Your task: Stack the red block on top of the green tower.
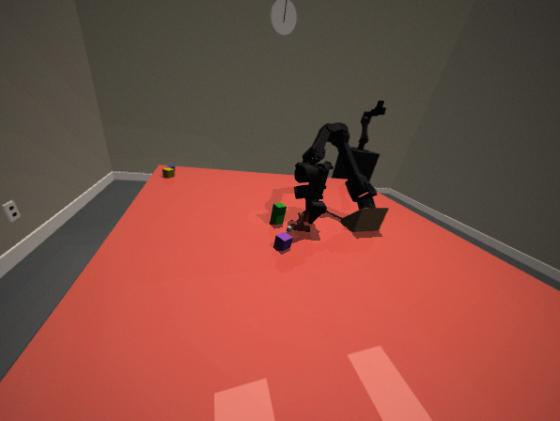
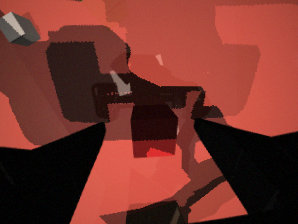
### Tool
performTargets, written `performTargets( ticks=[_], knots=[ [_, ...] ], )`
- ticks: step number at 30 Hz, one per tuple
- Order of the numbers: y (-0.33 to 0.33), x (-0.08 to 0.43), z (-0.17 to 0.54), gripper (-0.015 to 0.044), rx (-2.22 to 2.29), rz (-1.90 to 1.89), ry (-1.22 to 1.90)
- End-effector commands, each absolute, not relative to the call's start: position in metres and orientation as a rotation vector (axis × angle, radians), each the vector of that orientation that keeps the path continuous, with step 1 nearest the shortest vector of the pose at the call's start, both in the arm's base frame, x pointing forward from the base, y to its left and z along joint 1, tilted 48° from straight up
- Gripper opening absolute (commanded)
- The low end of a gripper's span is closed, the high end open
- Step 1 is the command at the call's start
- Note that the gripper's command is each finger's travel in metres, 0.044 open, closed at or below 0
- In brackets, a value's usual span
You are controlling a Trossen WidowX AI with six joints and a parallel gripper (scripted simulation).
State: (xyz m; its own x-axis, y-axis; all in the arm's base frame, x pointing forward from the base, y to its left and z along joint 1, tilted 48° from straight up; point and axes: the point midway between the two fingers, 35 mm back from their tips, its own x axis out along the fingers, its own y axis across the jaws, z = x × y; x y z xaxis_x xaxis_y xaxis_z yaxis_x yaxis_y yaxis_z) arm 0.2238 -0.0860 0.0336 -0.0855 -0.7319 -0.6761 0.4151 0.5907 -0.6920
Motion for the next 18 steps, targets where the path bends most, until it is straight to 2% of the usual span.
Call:
performTargets(
  ticks=[1,13,18],
  knots=[
    [-0.0880,0.2227,0.0319,0.0440,-0.307,-0.978,1.350],
    [-0.0876,0.2227,0.0322,0.0440,-0.307,-0.978,1.350],
    [-0.0876,0.2227,0.0322,0.0309,-0.307,-0.978,1.350]
  ],
)
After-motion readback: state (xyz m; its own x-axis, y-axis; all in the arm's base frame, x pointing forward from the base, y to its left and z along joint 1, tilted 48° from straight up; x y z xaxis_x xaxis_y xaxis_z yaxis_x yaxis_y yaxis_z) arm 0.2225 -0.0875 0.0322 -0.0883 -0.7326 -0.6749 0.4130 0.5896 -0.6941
